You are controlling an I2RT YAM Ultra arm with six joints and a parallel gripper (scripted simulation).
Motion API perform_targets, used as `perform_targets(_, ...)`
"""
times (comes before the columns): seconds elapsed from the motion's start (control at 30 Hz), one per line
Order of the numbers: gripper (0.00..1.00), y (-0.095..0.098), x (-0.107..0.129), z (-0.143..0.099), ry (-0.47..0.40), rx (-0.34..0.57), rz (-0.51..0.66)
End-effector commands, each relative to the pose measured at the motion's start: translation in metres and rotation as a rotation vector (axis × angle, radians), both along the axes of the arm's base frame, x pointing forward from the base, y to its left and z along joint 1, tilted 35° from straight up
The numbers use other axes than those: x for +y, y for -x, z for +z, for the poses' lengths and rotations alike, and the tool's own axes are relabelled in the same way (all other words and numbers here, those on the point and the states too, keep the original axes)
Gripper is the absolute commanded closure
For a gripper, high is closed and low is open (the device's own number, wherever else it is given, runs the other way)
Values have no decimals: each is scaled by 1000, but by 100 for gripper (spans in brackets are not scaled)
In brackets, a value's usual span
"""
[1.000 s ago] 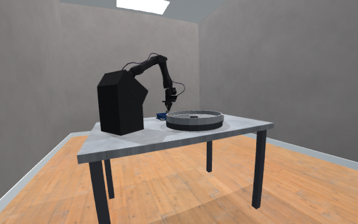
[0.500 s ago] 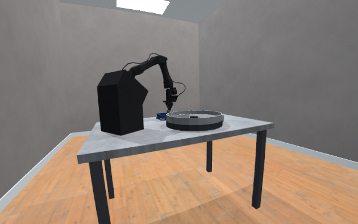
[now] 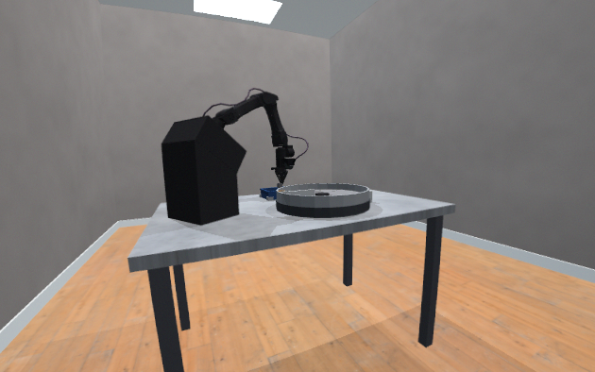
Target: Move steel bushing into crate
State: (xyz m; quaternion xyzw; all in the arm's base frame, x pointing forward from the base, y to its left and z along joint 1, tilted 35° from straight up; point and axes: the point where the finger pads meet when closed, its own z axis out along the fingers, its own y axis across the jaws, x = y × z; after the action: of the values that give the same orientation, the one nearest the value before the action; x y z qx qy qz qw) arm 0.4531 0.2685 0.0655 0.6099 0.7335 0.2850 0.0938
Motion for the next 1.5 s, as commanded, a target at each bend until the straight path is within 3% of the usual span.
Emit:
perform_targets(0.0, 100, -9, -4, 22, -14, -32, -9)
perform_targets(0.37, 100, -8, -4, 25, -17, -38, -11)
perform_targets(0.43, 100, 5, -7, 8, 5, -1, -10)
perform_targets(1.47, 100, 1, -1, 16, -11, -28, -8)
